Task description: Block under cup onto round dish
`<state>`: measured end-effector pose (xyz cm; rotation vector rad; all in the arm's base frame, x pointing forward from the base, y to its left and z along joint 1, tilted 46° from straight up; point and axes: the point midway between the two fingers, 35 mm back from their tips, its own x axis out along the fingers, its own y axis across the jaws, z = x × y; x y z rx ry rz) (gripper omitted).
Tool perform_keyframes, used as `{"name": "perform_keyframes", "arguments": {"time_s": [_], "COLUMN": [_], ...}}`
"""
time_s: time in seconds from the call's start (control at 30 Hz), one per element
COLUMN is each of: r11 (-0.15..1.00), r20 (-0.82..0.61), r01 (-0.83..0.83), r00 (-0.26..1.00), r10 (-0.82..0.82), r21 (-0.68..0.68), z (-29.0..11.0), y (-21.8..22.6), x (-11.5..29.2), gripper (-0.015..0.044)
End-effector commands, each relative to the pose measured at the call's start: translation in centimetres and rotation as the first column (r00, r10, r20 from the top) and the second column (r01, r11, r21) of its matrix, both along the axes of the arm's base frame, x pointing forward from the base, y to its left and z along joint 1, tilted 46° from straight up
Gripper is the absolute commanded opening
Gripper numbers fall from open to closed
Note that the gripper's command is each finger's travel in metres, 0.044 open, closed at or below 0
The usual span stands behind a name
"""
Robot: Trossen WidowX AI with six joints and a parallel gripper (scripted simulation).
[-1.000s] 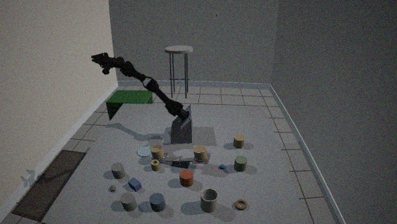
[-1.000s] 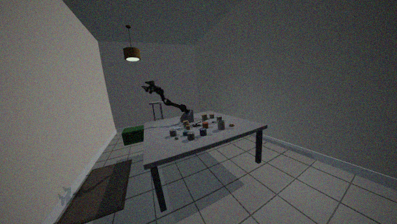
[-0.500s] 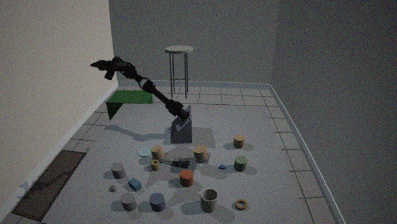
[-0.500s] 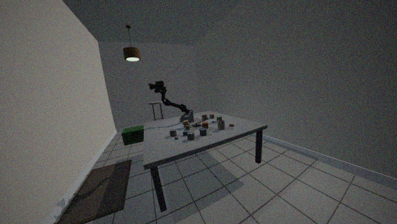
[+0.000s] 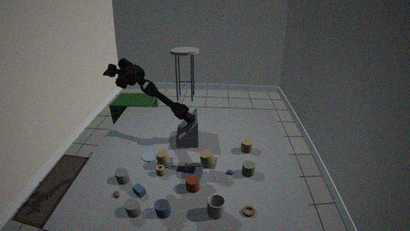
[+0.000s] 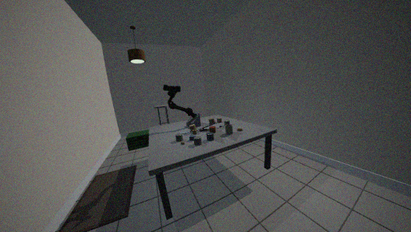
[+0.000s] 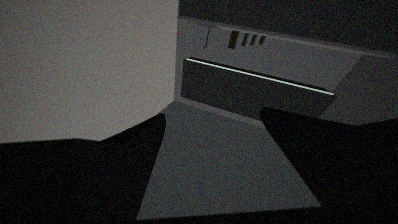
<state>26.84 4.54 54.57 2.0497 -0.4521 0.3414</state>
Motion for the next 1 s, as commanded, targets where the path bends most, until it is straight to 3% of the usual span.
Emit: {"name": "perform_keyframes", "arguments": {"time_s": [0.0, 0.53, 0.97], "r11": [0.998, 0.928, 0.788], "r20": [-0.105, -0.47, -0.657], "r01": [0.0, -0.087, -0.249], "r00": [0.994, 0.877, 0.713], "r10": [-0.006, -0.102, -0.245], "r21": [-0.061, -0.363, -0.564], "z": [-2.8, -14.5, -24.1], "y": [1.5, 6.3, 9.3], "x": [2.0, 5.9, 6.1], "gripper": [0.044, 0.044, 0.044]}}
